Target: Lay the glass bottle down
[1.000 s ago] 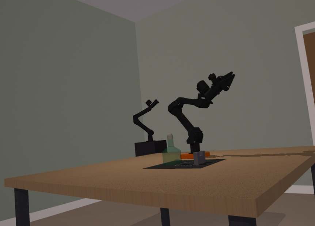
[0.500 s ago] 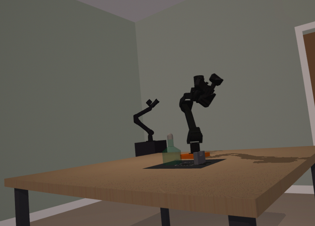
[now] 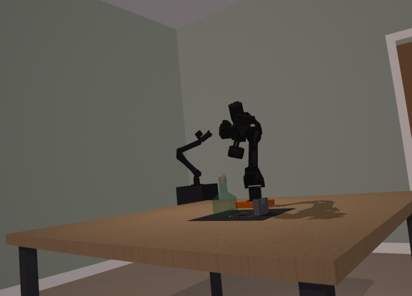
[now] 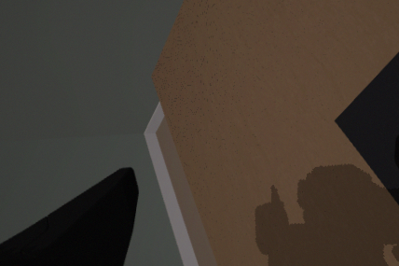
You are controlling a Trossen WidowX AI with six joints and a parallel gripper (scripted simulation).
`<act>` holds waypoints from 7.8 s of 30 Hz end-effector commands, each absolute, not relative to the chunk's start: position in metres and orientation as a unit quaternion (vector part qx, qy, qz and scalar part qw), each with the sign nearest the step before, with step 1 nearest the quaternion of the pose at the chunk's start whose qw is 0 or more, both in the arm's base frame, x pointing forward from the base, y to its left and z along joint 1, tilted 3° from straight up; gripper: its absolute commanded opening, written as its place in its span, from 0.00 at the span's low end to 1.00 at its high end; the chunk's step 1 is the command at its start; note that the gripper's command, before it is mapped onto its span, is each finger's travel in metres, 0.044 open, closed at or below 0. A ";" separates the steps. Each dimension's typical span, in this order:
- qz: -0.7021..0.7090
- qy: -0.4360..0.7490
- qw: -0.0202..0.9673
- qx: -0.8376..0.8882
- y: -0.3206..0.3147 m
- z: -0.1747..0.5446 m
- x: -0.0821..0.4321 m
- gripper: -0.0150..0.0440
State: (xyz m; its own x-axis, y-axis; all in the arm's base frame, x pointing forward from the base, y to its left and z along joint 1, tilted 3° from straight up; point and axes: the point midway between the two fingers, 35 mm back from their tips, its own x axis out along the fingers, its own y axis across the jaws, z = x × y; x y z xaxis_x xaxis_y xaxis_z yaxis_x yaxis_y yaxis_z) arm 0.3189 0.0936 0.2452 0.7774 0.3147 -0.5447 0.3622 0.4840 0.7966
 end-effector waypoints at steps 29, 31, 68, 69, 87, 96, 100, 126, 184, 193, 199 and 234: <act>-0.522 0.489 0.481 0.507 -0.061 0.144 0.279 1.00; -0.522 0.489 0.481 0.507 -0.060 0.144 0.279 1.00; -0.521 0.490 0.480 0.508 -0.016 0.144 0.282 0.69; -0.521 0.490 0.480 0.508 -0.016 0.144 0.282 0.64; -0.521 0.490 0.480 0.508 -0.016 0.144 0.282 0.47; -0.521 0.491 0.482 0.506 -0.014 0.144 0.282 0.47; -0.521 0.491 0.482 0.505 -0.008 0.146 0.282 0.47; -0.542 0.472 0.492 0.491 0.010 0.150 0.284 0.47; -0.590 0.423 0.514 0.457 0.048 0.151 0.286 0.47; -0.597 0.415 0.517 0.452 0.054 0.150 0.286 0.47; -0.601 0.410 0.519 0.448 0.058 0.150 0.286 0.47; -0.622 0.380 0.534 0.428 0.081 0.145 0.288 0.47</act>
State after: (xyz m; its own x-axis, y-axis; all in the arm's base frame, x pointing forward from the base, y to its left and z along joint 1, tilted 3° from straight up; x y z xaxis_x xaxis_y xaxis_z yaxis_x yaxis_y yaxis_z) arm 0.2871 0.0718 0.1473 -0.0628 -0.3525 -0.9337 0.9898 -0.1418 -0.0131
